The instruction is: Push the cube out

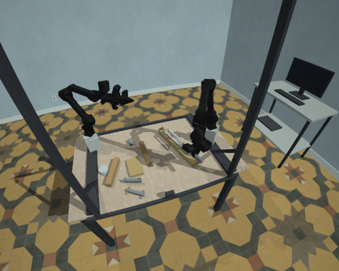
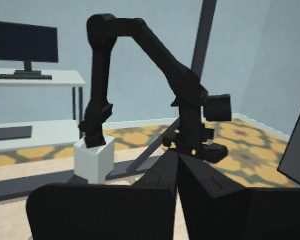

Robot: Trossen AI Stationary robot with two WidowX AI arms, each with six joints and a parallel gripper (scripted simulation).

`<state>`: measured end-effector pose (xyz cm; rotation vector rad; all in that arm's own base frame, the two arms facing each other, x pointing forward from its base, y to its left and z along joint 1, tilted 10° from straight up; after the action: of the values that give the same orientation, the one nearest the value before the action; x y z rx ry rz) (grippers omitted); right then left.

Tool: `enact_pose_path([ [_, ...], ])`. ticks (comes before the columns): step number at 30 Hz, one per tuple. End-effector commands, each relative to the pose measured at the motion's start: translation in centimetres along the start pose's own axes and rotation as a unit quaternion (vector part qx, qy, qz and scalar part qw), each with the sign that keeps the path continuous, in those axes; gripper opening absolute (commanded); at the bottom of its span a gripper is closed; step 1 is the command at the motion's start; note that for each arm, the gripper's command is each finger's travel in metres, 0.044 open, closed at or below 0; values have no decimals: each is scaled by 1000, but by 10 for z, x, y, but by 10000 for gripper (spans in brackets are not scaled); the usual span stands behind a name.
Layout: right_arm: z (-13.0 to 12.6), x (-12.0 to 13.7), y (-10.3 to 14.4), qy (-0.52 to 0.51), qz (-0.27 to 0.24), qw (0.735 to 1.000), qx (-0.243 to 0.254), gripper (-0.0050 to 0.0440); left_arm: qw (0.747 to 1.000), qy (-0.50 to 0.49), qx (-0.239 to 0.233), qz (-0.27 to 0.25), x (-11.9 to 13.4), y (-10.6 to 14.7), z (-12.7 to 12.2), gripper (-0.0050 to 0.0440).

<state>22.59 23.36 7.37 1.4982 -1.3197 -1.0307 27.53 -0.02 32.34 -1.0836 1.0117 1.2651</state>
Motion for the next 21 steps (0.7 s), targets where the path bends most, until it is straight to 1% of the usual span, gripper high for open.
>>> enact_pose_path([
  [1, 21, 16, -35, 4, 55, 997, -47, 0, 1000, 2, -3, -13, -9, 2, 2, 0],
  [2, 24, 14, -37, 10, 53, 997, -51, 0, 1000, 2, -3, -13, -9, 2, 2, 0],
  [8, 34, 21, -53, 13, 71, 995, -74, 0, 1000, 2, -3, -13, -9, 2, 2, 0],
  [14, 42, 25, -56, 17, 80, 993, -89, 0, 1000, 2, -3, -13, -9, 2, 2, 0],
  [21, 43, 26, -58, 18, 80, 993, -91, 0, 1000, 2, -3, -13, -9, 2, 2, 0],
])
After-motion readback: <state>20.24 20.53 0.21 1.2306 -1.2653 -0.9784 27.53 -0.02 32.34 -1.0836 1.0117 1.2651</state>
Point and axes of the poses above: on each arm, the point midway between the two fingers, 35 mm back from their tips, its own y axis back along the fingers, its own z axis across the jaws, x = y × z, the point moved 4 cm from there along y, back along the fingers, and after that the axes turned 12 degrees about -y, right-handed, at the moved point
